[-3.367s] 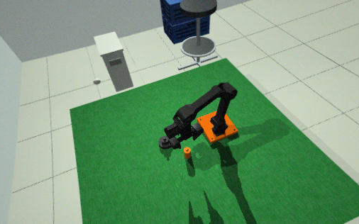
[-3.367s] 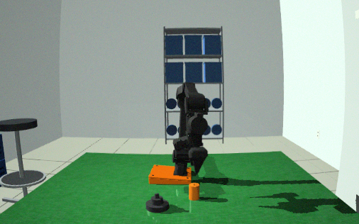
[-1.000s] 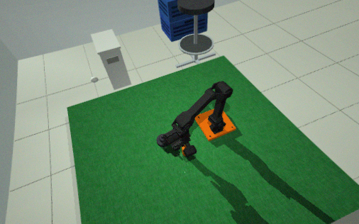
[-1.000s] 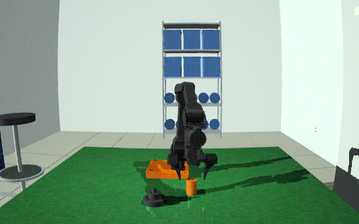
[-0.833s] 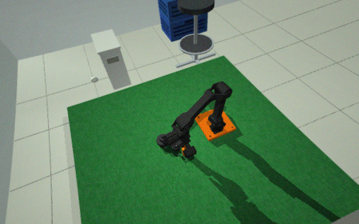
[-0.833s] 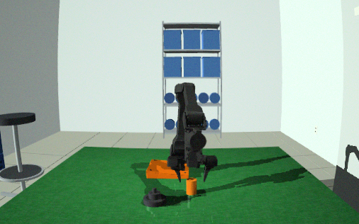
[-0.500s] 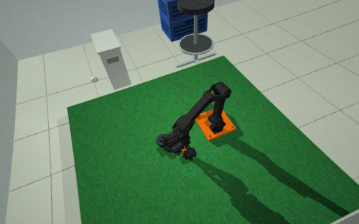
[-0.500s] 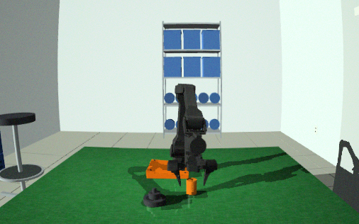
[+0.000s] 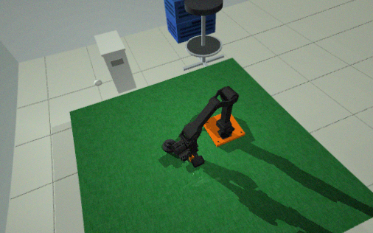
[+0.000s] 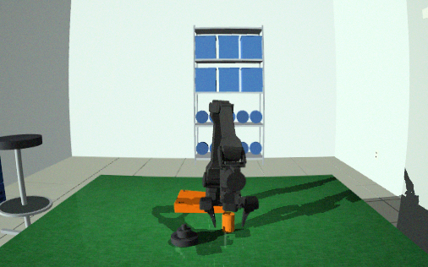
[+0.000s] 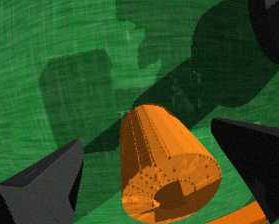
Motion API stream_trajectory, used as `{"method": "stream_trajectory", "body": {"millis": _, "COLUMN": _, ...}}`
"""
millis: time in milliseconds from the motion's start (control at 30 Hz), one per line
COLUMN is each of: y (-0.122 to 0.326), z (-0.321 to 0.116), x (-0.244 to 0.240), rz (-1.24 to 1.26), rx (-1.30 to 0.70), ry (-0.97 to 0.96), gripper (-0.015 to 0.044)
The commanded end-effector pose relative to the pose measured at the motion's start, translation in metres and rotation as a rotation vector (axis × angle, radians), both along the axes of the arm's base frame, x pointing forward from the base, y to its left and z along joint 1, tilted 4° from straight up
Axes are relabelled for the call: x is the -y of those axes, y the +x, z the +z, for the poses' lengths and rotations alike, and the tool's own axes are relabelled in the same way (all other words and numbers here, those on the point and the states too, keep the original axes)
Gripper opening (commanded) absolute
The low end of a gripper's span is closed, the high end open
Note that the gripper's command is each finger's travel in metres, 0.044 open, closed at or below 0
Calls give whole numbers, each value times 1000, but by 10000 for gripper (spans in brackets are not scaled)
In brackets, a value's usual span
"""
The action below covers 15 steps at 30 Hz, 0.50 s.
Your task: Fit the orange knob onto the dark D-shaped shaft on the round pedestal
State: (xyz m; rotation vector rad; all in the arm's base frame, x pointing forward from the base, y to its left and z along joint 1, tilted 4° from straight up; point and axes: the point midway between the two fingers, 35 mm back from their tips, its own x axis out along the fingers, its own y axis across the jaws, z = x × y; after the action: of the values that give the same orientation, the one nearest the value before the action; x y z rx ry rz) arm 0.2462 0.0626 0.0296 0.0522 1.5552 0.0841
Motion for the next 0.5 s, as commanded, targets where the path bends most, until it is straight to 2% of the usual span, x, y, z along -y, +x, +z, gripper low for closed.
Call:
{"method": "stream_trajectory", "body": {"millis": 0, "y": -3, "z": -5, "x": 1, "rz": -4, "rx": -8, "ry": -6, "gripper": 361}}
{"method": "stream_trajectory", "body": {"millis": 267, "y": -3, "z": -5, "x": 1, "rz": -4, "rx": -8, "ry": -6, "gripper": 151}}
{"method": "stream_trajectory", "body": {"millis": 467, "y": -3, "z": -5, "x": 1, "rz": -4, "rx": -8, "ry": -6, "gripper": 111}}
